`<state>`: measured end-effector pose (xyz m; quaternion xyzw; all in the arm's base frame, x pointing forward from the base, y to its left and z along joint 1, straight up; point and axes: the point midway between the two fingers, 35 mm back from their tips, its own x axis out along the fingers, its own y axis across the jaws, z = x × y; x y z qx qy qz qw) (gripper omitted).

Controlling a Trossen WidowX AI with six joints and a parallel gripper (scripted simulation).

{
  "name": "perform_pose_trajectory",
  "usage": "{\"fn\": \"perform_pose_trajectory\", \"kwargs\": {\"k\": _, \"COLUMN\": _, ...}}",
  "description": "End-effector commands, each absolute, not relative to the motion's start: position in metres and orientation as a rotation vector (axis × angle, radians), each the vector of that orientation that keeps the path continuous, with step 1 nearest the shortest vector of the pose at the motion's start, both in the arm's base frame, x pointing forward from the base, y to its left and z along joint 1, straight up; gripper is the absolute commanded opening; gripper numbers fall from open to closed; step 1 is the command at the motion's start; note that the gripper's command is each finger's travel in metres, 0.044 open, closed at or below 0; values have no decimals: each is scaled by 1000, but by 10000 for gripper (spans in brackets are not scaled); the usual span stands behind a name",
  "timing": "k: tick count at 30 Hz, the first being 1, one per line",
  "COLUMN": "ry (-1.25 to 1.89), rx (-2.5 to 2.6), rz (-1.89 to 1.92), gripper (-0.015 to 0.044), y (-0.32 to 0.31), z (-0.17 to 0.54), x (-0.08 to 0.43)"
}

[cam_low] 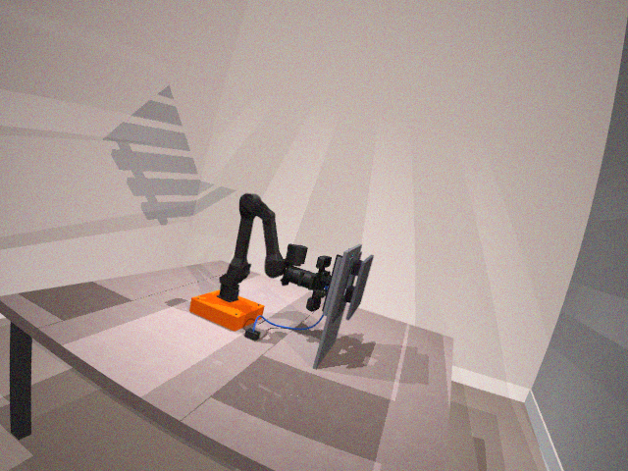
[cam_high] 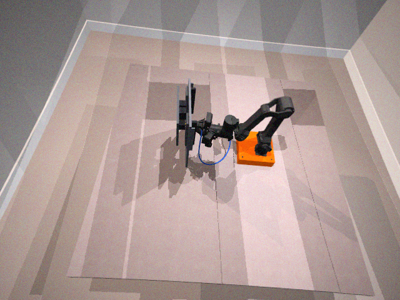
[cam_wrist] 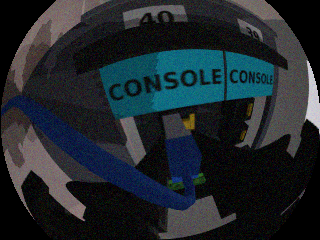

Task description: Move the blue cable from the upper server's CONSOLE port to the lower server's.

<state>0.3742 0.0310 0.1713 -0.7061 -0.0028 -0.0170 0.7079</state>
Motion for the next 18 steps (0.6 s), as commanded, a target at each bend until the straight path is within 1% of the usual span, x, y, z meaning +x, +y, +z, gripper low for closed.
{"fn": "perform_pose_trajectory", "kwargs": {"k": 1, "ry": -17, "rx": -1567, "rz": -44, "gripper": 0, "y": 32, "z": 174, "x": 376}}
{"fn": "perform_pose_trajectory", "kwargs": {"k": 18, "ry": -18, "rx": -1567, "rz": -44, "gripper": 0, "y": 32, "z": 175, "x": 378}}
